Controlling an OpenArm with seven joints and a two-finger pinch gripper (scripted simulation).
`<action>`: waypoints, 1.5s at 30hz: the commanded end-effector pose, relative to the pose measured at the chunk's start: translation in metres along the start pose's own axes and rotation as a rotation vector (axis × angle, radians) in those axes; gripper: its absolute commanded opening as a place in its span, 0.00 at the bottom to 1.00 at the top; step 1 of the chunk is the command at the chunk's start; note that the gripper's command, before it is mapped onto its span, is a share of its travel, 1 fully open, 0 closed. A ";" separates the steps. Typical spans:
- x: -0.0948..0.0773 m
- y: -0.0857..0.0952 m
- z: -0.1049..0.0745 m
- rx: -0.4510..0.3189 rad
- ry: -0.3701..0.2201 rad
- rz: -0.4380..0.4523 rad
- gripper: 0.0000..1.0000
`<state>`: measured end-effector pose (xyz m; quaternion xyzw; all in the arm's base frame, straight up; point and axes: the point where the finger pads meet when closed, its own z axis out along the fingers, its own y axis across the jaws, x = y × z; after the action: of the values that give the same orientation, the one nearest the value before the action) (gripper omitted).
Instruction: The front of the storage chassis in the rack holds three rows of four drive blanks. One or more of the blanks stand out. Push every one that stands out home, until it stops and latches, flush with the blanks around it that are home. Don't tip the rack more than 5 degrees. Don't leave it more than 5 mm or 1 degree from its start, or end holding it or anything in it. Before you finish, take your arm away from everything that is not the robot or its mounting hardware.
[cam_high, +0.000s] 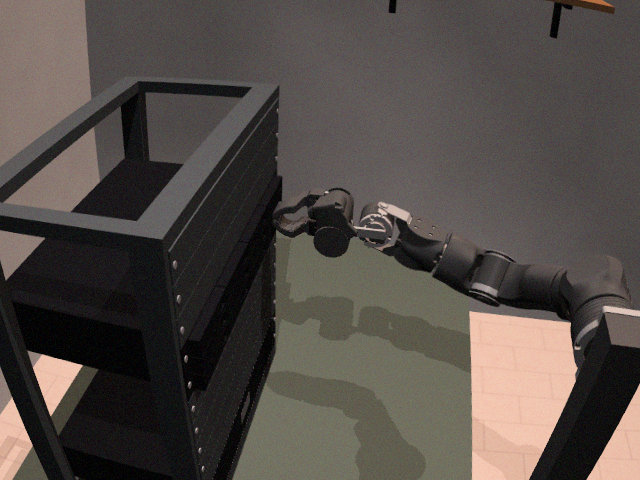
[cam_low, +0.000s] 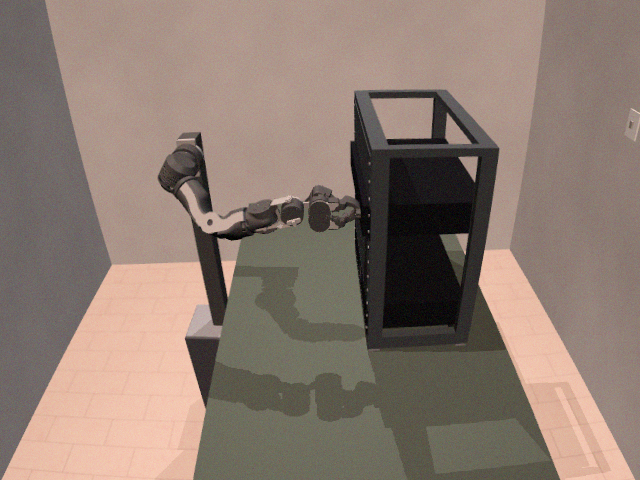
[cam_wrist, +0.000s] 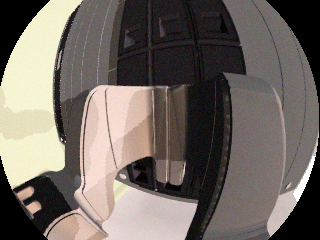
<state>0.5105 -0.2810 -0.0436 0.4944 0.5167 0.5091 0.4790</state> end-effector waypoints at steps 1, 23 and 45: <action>0.001 0.006 0.000 -0.018 0.004 -0.002 0.00; 0.000 0.006 0.002 -0.016 0.003 -0.001 0.00; 0.002 0.007 -0.024 -0.021 0.005 -0.004 0.00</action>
<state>0.4864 -0.2797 -0.0391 0.4846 0.5176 0.5133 0.4835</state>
